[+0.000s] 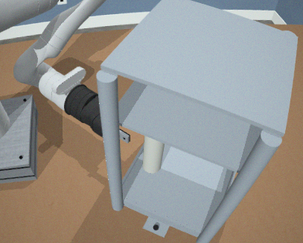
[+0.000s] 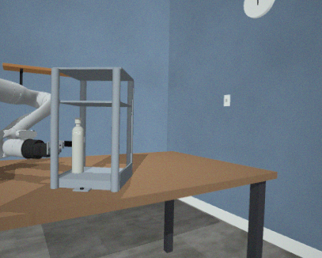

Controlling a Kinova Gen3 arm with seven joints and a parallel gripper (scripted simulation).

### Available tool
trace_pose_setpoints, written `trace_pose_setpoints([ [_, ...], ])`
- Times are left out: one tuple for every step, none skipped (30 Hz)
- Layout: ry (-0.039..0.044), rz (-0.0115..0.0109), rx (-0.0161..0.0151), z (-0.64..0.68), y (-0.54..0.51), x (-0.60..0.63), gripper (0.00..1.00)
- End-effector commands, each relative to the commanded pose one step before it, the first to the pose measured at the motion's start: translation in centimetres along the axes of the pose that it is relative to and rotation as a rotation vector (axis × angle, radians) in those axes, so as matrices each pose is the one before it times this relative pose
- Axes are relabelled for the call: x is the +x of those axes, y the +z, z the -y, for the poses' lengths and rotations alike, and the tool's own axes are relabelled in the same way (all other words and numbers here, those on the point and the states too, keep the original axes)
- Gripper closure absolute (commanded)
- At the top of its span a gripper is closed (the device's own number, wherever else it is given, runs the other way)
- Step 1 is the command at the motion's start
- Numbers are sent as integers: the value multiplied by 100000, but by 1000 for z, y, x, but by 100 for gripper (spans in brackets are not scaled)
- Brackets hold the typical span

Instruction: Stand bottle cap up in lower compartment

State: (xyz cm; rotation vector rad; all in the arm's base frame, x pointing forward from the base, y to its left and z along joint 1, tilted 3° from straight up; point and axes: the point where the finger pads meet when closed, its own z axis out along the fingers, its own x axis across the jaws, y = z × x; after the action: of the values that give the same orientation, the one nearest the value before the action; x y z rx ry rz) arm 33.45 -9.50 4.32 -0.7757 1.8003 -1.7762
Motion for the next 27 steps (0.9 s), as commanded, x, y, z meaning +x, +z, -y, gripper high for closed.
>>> trace_pose_setpoints([
  [45, 73, 74, 53, -24, -35, 0],
  [0, 0, 0, 0, -5, 0, 0],
  [0, 0, 0, 0, -4, 0, 0],
  [0, 0, 0, 0, -3, 0, 0],
  [0, 0, 0, 0, -2, 0, 0],
  [0, 0, 0, 0, -1, 0, 0],
  [0, 0, 0, 0, 0, 0, 0],
  [0, 0, 0, 0, 0, 0, 0],
  [0, 0, 0, 0, 0, 0, 0],
  [0, 0, 0, 0, 0, 0, 0],
  [0, 0, 0, 0, -1, 0, 0],
  [0, 0, 0, 0, -4, 0, 0],
  [0, 0, 0, 0, -12, 0, 0],
  [0, 0, 0, 0, -22, 0, 0],
  [0, 0, 0, 0, -34, 0, 0],
  [1, 0, 0, 0, -48, 0, 0],
  [0, 0, 0, 0, -64, 0, 0],
  [0, 0, 0, 0, -82, 0, 0],
  [0, 0, 0, 0, -100, 0, 0],
  [-1, 0, 0, 0, -118, 1, 0],
  [1, 0, 0, 0, -138, -1, 0],
  [0, 0, 0, 0, -156, 0, 0],
  [-1, 0, 0, 0, -175, 1, 0],
  [0, 0, 0, 0, 0, 0, 0],
  [0, 0, 0, 0, 0, 0, 0],
  [1, 0, 0, 0, -193, -1, 0],
  [0, 0, 0, 0, -211, 0, 0],
])
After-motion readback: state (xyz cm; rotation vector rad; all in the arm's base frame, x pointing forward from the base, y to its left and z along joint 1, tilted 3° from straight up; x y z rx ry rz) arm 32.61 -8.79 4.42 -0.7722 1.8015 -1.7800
